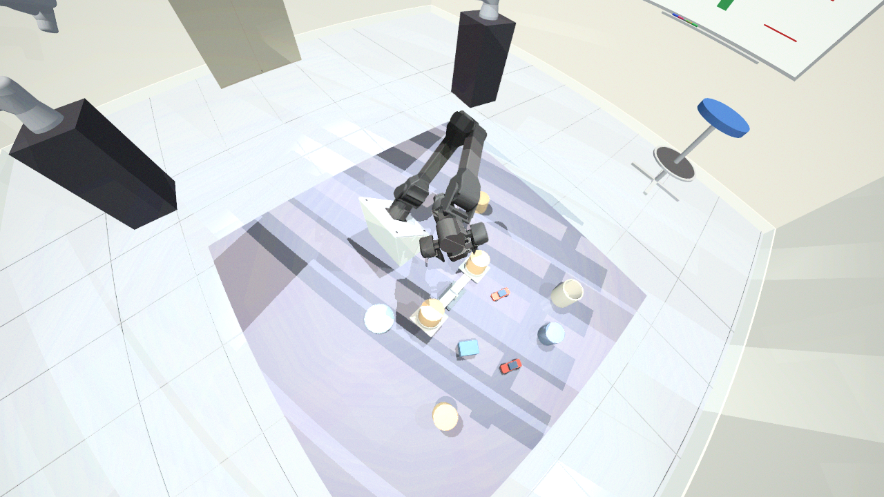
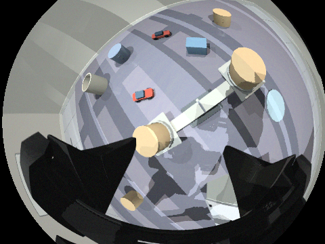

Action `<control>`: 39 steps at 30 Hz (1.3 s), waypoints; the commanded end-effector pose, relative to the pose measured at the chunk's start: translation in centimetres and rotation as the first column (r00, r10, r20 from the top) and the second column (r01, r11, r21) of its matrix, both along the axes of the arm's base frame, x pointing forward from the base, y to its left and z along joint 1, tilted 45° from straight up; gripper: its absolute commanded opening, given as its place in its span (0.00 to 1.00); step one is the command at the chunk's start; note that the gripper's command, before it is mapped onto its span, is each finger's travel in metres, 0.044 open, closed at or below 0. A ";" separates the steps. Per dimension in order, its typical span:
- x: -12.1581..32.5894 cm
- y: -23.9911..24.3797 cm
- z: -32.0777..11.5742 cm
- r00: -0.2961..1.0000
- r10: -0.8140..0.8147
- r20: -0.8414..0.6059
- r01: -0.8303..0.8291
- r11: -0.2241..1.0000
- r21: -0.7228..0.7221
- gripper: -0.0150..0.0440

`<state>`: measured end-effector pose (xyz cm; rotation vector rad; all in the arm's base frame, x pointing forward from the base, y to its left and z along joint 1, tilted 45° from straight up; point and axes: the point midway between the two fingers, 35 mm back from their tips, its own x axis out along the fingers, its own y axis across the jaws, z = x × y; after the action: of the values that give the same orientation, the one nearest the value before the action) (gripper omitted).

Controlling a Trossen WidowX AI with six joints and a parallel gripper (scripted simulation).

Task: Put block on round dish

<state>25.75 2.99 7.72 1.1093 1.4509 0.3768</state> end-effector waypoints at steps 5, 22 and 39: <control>0.9 3.5 0.5 0.955 -0.074 -0.286 0.070 0.997 -0.024 1.00; 1.0 11.8 2.0 0.656 -0.319 -0.684 0.217 0.948 -0.233 1.00; 0.6 13.5 1.2 0.622 -0.344 -0.704 0.228 0.939 -0.258 1.00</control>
<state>26.78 15.78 9.75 1.4388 1.9086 -0.4702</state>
